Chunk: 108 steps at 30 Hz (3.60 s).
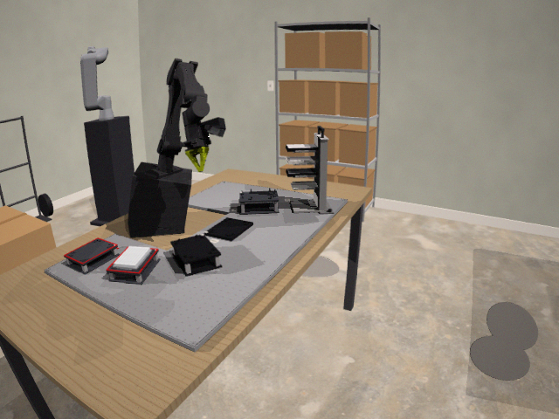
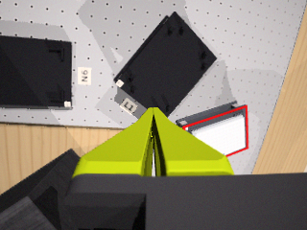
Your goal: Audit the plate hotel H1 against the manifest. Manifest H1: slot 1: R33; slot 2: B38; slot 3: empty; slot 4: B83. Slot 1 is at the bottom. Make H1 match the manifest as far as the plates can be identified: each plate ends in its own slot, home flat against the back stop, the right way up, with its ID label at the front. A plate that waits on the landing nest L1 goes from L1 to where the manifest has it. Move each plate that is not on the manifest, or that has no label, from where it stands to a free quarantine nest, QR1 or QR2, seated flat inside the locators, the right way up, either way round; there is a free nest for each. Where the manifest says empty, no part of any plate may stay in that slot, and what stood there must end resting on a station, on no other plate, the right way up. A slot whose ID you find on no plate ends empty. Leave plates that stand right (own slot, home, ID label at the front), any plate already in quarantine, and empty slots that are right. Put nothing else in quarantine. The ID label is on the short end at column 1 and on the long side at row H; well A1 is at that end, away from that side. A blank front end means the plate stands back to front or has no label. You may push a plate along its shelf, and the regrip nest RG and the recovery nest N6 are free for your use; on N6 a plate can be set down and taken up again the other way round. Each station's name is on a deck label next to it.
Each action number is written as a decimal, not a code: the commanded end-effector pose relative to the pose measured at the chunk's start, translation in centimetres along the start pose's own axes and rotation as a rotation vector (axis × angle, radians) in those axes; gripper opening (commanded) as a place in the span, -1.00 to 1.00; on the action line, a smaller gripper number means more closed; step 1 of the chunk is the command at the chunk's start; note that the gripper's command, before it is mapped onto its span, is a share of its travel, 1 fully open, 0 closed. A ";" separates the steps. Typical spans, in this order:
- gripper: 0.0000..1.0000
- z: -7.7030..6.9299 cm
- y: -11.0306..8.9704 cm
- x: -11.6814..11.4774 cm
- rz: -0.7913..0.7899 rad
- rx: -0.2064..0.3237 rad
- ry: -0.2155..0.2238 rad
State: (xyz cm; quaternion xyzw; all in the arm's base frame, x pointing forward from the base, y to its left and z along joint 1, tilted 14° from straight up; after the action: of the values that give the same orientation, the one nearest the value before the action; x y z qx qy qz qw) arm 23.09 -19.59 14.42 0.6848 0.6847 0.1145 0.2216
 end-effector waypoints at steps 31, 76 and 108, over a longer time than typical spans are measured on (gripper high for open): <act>-1.00 2.3 3.1 8.4 0.166 0.219 0.214; -1.00 -0.4 6.0 19.5 0.142 0.160 0.258; -1.00 -1.3 6.1 24.2 -0.054 -0.259 0.336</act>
State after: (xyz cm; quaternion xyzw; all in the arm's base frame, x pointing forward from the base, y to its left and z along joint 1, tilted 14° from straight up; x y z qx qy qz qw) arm 28.36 4.93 14.03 0.6263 0.7094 0.2779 0.1653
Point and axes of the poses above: the point where the finger pads meet when closed, its own z axis out along the fingers, its own x axis across the jaws, y = z × x, the point moved 4 cm from there along -z, back along the fingers, and after that the axes turned 3 degrees about -z, right-handed, at the moved point
